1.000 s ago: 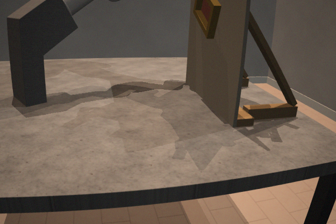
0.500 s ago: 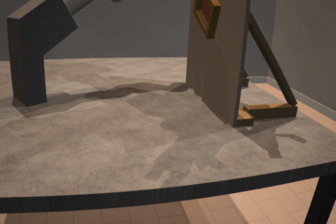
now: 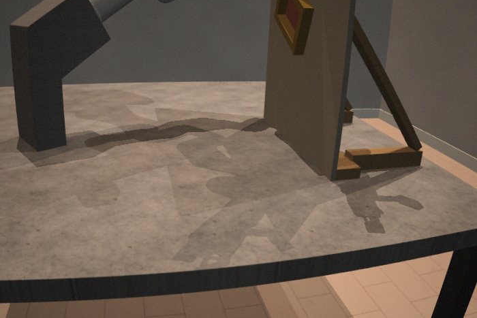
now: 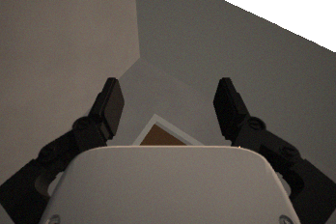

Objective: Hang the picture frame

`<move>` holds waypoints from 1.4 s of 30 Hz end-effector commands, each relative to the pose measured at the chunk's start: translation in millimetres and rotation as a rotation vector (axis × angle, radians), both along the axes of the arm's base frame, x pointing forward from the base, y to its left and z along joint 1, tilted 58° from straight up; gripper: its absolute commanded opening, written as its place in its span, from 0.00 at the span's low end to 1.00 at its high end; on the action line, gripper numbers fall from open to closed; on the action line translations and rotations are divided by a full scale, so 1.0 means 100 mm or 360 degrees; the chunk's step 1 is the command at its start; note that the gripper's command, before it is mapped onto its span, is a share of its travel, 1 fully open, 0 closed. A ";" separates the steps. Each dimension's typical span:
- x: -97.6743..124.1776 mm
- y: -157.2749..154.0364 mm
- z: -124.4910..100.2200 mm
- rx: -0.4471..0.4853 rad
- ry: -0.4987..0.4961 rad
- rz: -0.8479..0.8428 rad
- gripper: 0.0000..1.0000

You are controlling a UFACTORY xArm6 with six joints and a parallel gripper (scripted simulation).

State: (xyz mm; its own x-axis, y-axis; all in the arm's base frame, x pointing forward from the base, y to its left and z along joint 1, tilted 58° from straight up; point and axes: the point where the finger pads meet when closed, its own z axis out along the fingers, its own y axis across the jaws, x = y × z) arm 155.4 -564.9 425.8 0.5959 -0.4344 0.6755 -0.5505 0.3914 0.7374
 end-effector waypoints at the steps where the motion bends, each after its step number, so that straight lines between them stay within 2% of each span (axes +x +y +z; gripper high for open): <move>1: -0.02 0.00 0.01 -0.0009 0.0001 -0.0004 1.00; 29: -0.08 -0.03 0.03 -0.0073 0.0063 -0.0010 1.00; 42: -0.19 -0.10 0.09 -0.0255 0.0229 0.0003 1.00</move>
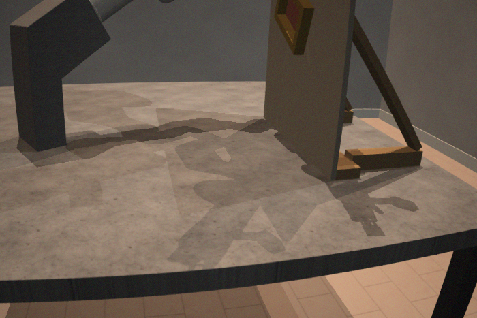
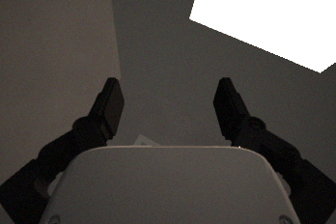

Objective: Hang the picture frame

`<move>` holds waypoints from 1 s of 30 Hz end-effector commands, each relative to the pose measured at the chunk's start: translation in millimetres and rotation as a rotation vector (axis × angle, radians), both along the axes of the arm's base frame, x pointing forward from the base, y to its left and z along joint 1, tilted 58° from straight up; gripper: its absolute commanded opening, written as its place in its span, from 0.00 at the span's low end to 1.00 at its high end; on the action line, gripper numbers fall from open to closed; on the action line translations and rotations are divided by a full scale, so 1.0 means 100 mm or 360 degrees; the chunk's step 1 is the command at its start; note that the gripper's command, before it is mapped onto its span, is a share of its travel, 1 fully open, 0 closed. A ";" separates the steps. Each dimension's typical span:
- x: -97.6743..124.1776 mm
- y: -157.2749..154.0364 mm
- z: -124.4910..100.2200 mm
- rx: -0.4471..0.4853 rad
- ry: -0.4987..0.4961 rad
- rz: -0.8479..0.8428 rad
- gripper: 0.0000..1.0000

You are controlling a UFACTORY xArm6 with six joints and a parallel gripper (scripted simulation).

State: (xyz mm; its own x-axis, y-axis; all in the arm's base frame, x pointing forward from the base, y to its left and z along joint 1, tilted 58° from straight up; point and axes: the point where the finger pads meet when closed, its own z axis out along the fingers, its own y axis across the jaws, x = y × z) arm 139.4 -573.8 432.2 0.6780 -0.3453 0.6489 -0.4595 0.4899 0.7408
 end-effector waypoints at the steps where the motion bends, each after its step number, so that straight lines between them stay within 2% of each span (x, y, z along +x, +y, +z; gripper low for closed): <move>1: -0.04 -0.02 0.03 -0.0062 0.0050 0.0007 1.00; 6: -0.05 -0.04 0.05 -0.0125 0.0105 0.0025 1.00; 19: 0.02 -0.09 0.11 -0.0456 0.0366 0.0223 1.00; 21: 0.02 -0.09 0.11 -0.0456 0.0366 0.0223 1.00; 30: 0.26 -0.04 0.05 -0.0699 0.0517 0.0514 1.00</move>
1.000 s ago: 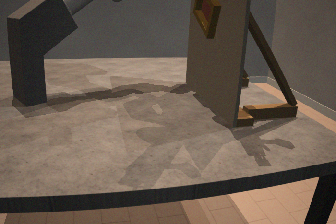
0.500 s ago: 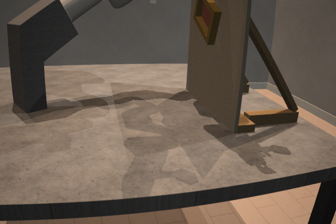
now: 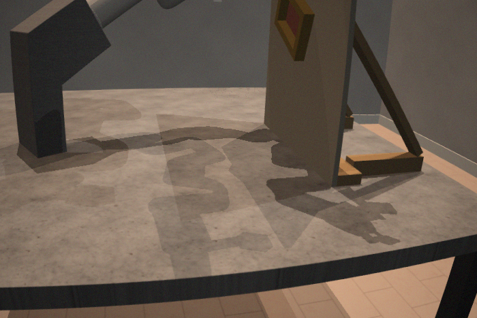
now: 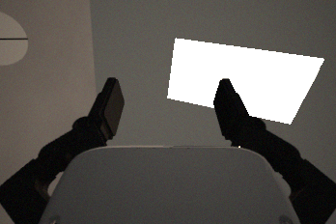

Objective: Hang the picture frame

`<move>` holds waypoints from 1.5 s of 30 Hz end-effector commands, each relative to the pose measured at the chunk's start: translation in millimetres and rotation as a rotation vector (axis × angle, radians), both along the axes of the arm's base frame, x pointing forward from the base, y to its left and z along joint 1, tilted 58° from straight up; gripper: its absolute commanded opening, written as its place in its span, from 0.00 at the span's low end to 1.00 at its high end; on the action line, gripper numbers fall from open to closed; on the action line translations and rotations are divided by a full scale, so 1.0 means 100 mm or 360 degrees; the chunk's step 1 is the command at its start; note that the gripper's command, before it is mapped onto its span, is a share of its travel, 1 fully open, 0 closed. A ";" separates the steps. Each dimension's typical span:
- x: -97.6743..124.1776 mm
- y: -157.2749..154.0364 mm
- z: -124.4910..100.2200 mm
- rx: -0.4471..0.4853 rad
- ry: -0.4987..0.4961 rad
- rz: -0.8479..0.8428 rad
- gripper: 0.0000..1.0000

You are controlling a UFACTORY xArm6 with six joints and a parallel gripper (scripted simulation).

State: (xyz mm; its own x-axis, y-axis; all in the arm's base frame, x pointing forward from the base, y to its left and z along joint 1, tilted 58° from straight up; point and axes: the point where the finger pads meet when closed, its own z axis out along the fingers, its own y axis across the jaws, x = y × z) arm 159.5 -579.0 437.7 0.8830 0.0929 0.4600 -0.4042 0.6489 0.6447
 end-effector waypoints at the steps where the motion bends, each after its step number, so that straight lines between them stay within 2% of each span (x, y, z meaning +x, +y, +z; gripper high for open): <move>1: 0.10 0.03 -0.02 -0.0091 0.0066 0.0128 1.00; 6: 0.29 0.12 -0.13 -0.0185 0.0140 0.0355 1.00; 8: 0.29 0.12 -0.13 -0.0185 0.0140 0.0355 1.00; 14: 0.55 0.29 -0.32 -0.0263 0.0196 0.0669 1.00; 23: 0.89 0.67 -0.66 -0.0307 0.0196 0.1184 1.00; 25: 0.89 0.67 -0.66 -0.0307 0.0196 0.1184 1.00; 32: 1.09 1.04 -0.93 -0.0290 0.0127 0.1579 1.00; 40: 1.22 1.49 -1.18 -0.0240 -0.0006 0.1984 1.00; 42: 1.22 1.49 -1.18 -0.0240 -0.0006 0.1984 1.00; 45: 1.24 1.65 -1.25 -0.0217 -0.0063 0.2116 1.00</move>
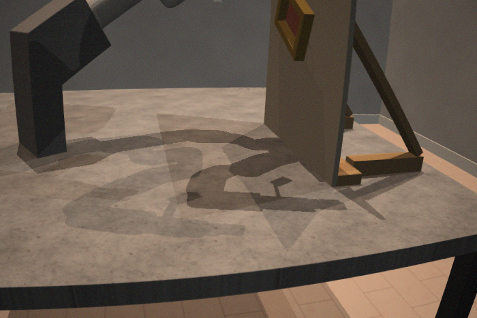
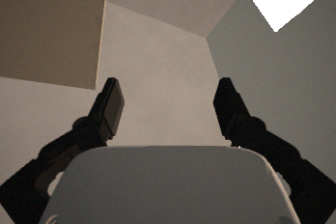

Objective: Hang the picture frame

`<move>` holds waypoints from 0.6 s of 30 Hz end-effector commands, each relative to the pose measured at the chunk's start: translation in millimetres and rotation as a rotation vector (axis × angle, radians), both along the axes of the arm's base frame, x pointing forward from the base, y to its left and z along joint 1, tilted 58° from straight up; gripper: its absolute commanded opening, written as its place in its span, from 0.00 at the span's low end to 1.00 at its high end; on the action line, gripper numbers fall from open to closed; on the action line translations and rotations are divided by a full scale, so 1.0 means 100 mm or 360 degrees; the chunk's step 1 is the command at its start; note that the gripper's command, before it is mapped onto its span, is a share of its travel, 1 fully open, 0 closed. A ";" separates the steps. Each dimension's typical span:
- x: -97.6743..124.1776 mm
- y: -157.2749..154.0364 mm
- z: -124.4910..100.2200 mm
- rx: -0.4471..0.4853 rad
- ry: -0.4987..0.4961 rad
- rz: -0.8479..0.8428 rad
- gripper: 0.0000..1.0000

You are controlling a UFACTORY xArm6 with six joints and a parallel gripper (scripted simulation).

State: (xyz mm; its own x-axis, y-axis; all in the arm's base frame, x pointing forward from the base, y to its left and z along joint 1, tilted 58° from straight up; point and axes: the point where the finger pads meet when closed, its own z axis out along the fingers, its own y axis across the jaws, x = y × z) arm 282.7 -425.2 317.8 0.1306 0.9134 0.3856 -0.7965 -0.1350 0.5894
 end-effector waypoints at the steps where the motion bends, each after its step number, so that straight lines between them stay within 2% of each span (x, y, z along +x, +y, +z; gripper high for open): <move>1: 0.02 0.16 -0.07 0.0041 -0.0022 0.0137 1.00; 11: 0.03 0.58 -0.21 0.0177 -0.0100 0.0485 1.00; 18: 0.02 0.73 -0.24 0.0230 -0.0132 0.0605 1.00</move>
State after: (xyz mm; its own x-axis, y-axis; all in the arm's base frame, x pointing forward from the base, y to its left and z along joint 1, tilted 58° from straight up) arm 285.3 -357.3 294.3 -0.2169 0.8379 0.5008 -0.7275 -0.4809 0.4895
